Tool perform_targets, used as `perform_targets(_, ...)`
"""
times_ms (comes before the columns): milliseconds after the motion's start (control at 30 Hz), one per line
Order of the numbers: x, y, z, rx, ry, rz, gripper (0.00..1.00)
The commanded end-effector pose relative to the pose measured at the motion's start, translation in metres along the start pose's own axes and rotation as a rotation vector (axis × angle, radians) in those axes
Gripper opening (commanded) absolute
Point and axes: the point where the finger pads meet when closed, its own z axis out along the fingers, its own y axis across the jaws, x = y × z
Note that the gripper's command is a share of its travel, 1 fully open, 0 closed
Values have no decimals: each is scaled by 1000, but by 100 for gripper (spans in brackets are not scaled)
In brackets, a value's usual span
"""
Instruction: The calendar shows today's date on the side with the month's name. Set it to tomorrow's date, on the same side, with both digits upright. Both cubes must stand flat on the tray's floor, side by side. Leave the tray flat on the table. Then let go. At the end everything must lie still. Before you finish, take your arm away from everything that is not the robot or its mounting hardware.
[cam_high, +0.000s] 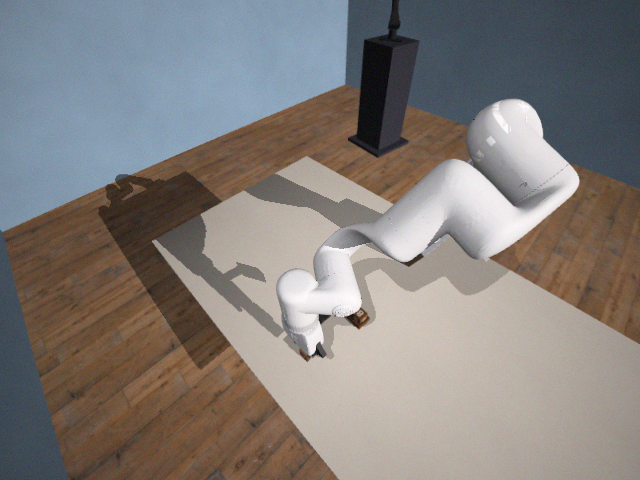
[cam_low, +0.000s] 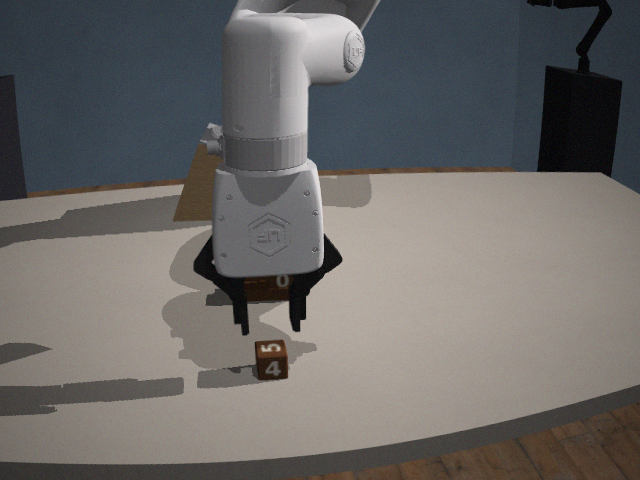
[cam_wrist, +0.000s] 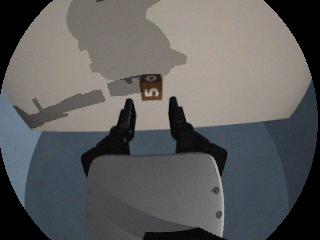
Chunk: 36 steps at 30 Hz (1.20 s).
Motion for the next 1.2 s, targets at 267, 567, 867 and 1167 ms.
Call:
perform_targets(267, 0, 0, -42, 0, -1, 0, 49)
perform_targets(567, 0, 0, -43, 0, -1, 0, 100)
perform_targets(867, 0, 0, -43, 0, -1, 0, 100)
perform_targets(1167, -1, 0, -43, 0, -1, 2, 100)
